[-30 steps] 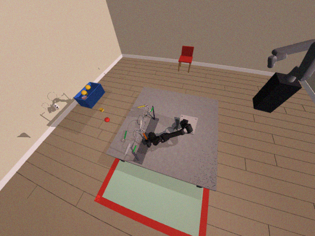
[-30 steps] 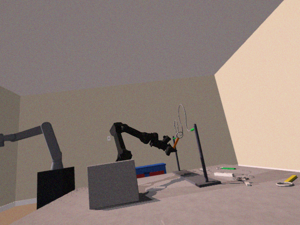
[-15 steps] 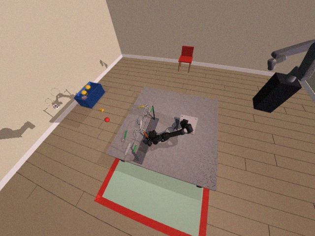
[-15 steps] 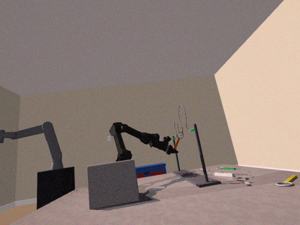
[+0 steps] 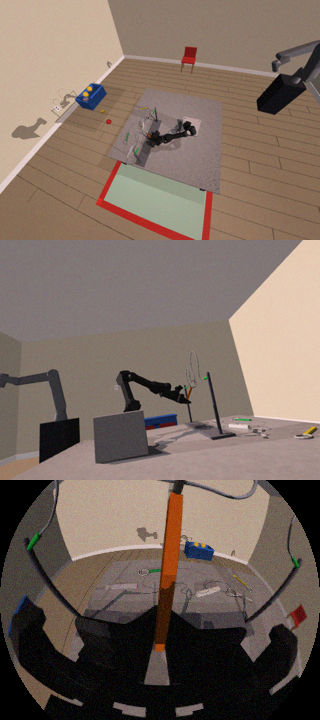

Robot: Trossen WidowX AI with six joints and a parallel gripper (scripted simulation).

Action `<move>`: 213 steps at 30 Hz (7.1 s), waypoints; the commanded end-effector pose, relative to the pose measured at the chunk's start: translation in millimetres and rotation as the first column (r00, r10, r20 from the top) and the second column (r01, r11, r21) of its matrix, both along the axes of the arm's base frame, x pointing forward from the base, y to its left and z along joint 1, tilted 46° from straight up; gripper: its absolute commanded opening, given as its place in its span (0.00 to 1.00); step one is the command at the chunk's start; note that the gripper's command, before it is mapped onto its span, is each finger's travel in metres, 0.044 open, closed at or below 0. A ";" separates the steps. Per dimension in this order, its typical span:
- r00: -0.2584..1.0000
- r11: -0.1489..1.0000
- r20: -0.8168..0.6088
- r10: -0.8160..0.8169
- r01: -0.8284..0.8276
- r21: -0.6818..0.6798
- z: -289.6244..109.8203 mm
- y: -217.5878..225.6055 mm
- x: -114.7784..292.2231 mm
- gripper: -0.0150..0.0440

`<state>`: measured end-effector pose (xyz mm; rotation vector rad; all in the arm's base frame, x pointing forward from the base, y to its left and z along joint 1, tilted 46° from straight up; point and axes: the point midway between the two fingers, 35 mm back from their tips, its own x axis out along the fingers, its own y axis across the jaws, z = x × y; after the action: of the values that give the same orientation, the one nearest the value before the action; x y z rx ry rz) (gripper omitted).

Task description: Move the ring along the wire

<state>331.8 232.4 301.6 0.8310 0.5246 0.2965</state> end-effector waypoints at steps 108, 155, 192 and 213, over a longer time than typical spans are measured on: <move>0.980 -0.202 0.175 0.095 0.191 -0.961 -33.4 -244.2 29.9 0.00; 0.972 -0.569 0.178 0.155 0.235 -0.788 38.1 -276.7 33.5 0.00; 0.979 -0.316 0.181 0.099 0.203 -0.927 33.7 -273.9 33.4 0.00; 0.984 -0.075 0.169 0.054 0.173 -0.982 28.6 -269.3 33.0 0.00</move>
<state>364.2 -38.2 328.3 -0.8124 0.3858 -0.2078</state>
